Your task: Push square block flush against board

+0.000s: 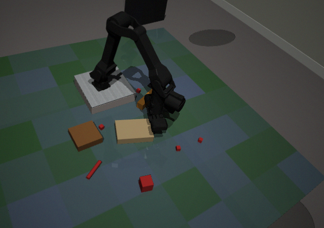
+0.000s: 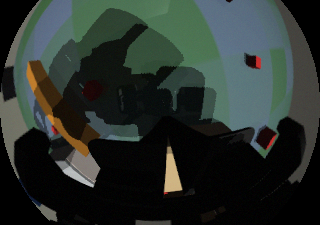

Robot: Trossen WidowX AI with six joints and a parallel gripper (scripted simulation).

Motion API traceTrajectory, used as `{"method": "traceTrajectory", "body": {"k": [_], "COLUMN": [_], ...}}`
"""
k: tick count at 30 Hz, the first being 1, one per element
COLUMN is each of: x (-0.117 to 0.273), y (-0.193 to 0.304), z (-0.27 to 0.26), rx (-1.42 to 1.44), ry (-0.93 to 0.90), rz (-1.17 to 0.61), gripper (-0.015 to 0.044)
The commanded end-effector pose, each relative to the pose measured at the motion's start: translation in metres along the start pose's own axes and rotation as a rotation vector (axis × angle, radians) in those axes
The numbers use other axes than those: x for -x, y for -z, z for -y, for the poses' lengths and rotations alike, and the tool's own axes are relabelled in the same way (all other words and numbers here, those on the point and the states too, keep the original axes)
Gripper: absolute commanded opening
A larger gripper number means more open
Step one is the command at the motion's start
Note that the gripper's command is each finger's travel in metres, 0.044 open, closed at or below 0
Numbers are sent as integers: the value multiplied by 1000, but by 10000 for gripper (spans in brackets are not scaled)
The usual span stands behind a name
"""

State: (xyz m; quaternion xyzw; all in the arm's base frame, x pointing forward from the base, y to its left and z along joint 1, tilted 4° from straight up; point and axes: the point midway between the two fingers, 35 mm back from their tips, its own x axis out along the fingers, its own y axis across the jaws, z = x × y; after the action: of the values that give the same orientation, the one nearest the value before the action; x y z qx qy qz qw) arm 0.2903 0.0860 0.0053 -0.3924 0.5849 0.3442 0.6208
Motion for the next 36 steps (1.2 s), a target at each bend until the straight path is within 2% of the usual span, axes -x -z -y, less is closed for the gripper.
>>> {"method": "traceTrajectory", "body": {"k": [1,36], "x": [0,0], "y": [8,52], "z": [-1,4], "rx": [2,2], "ry": [-1,0], "rz": [-6,-10], "gripper": [0,0]}}
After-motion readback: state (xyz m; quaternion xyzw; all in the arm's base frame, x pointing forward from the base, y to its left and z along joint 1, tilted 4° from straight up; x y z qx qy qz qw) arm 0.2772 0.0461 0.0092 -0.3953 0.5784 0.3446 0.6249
